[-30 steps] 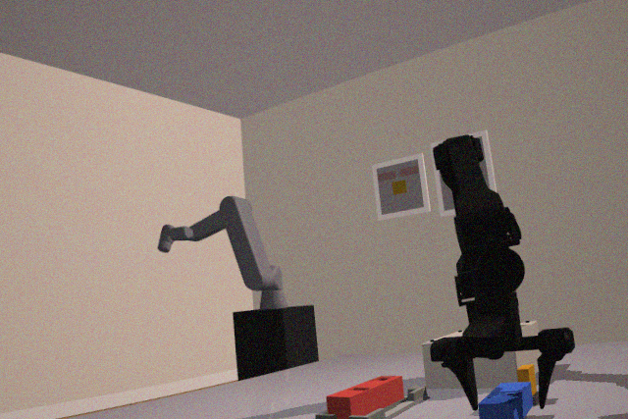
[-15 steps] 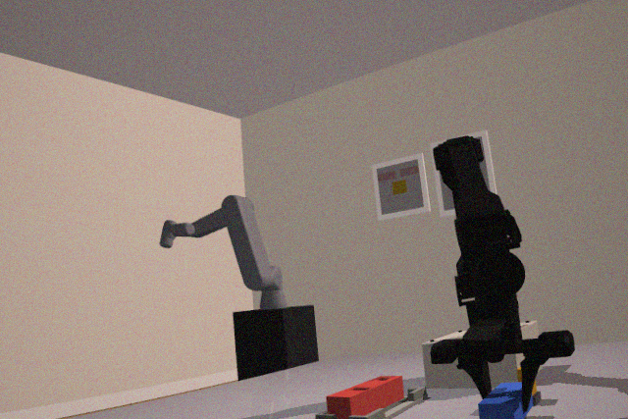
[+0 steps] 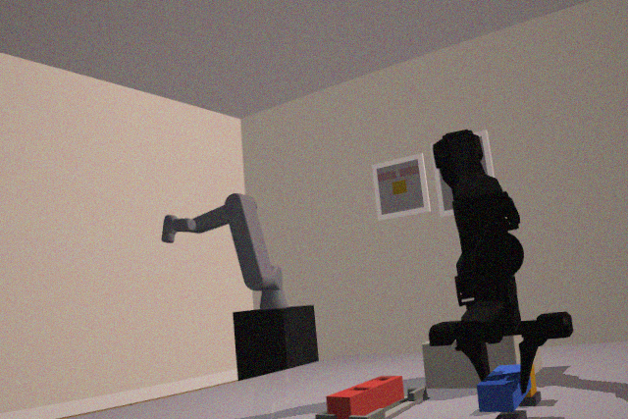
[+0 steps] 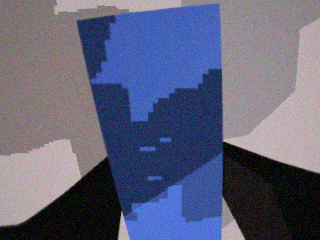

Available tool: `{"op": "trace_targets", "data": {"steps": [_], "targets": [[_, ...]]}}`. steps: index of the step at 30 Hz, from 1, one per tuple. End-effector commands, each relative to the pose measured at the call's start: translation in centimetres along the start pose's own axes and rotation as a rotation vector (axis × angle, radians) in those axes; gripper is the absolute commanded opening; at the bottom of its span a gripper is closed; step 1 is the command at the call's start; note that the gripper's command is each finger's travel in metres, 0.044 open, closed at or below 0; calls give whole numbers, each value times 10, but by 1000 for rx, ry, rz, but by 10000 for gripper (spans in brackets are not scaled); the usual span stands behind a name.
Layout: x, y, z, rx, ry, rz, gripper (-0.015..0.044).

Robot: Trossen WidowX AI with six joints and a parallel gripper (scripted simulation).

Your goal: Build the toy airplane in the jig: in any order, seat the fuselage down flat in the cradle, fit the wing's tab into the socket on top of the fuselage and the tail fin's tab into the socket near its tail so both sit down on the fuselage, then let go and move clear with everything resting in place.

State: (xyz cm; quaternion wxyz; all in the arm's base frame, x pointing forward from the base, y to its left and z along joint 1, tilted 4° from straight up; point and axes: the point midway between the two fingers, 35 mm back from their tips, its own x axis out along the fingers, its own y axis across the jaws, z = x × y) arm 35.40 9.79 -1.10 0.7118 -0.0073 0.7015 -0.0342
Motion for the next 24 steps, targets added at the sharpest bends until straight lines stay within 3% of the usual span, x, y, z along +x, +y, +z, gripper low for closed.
{"op": "trace_targets", "data": {"steps": [1, 24], "targets": [[-14, 1, 3, 1, -13, 5, 0], [-86, 0, 0, 1, -13, 6, 0]]}}
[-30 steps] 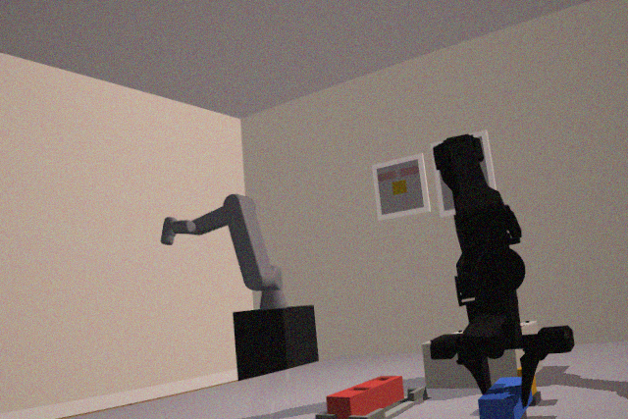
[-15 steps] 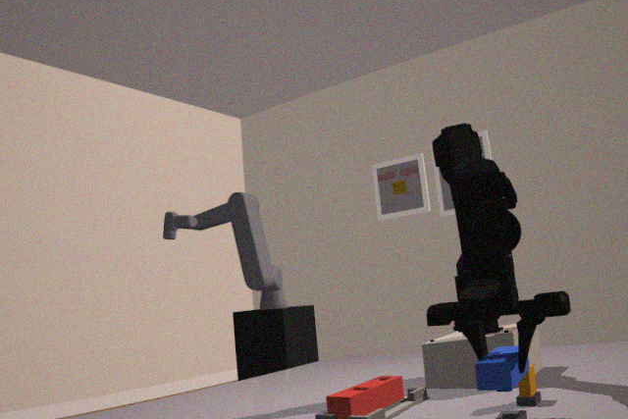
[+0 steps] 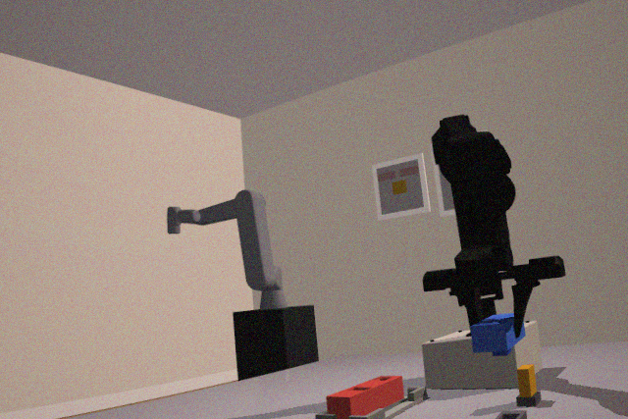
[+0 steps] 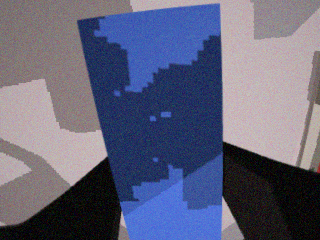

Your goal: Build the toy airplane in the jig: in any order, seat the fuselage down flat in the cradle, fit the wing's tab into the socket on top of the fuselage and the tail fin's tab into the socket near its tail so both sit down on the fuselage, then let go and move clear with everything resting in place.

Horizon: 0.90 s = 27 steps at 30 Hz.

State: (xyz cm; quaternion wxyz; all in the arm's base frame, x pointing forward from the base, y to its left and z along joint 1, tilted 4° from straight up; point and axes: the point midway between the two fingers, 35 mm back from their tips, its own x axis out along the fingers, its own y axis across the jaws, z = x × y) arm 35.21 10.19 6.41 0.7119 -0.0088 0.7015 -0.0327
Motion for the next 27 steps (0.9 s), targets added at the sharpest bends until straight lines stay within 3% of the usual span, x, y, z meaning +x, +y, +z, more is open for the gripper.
{"op": "trace_targets", "data": {"steps": [1, 6, 27], "targets": [[-14, 0, 0, 6, -12, 6, 0], [-25, -1, -2, 5, -12, 6, 0], [-15, -64, 4, -330, -12, 2, 0]]}}
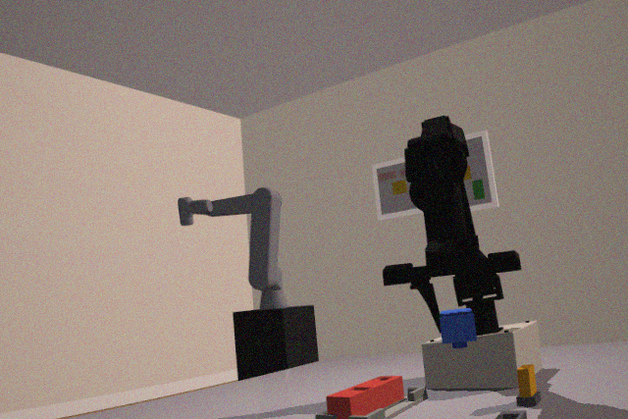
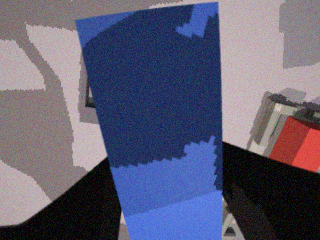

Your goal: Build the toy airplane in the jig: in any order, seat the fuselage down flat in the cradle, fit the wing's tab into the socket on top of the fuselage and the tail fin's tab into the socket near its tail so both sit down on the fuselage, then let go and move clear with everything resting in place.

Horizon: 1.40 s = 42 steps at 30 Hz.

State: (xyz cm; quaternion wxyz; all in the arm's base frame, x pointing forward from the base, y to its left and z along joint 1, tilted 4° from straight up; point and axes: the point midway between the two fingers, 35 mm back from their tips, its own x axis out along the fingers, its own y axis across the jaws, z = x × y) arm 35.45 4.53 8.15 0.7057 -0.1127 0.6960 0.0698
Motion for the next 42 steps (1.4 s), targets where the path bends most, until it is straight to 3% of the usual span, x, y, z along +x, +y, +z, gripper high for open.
{"op": "trace_targets", "data": {"steps": [1, 42], "targets": [[0, -9, -4, -55, -5, 2, 0], [22, -125, -70, -793, 3, -8, 0]]}}
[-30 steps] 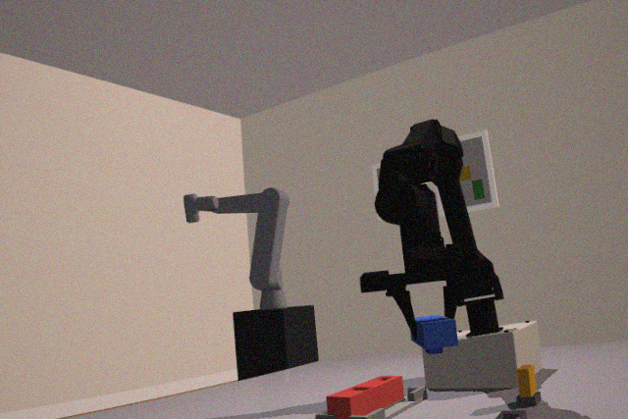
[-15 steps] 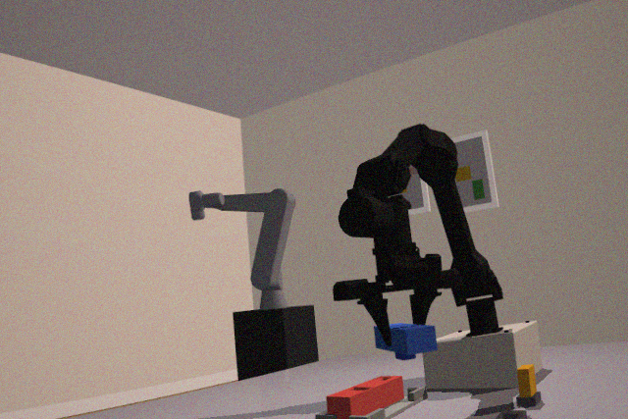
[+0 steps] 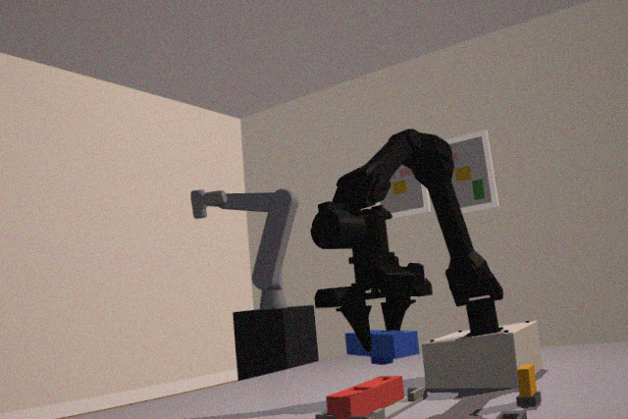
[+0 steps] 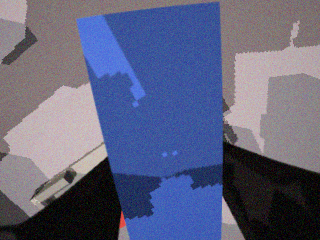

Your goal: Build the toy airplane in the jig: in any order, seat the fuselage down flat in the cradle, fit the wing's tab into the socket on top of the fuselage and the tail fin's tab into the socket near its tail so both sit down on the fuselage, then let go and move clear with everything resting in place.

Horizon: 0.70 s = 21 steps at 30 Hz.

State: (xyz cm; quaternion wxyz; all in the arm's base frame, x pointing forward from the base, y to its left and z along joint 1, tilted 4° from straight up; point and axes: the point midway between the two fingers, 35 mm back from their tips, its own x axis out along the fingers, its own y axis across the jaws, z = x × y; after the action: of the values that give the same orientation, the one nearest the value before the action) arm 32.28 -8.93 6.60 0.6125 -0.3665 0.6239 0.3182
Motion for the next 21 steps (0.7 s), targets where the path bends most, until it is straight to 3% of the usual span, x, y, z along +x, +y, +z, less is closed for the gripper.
{"op": "trace_targets", "data": {"steps": [1, 21], "targets": [[0, 0, -10, -59, -3, -4, 0], [11, 2, -74, -427, 7, -4, 0]]}}
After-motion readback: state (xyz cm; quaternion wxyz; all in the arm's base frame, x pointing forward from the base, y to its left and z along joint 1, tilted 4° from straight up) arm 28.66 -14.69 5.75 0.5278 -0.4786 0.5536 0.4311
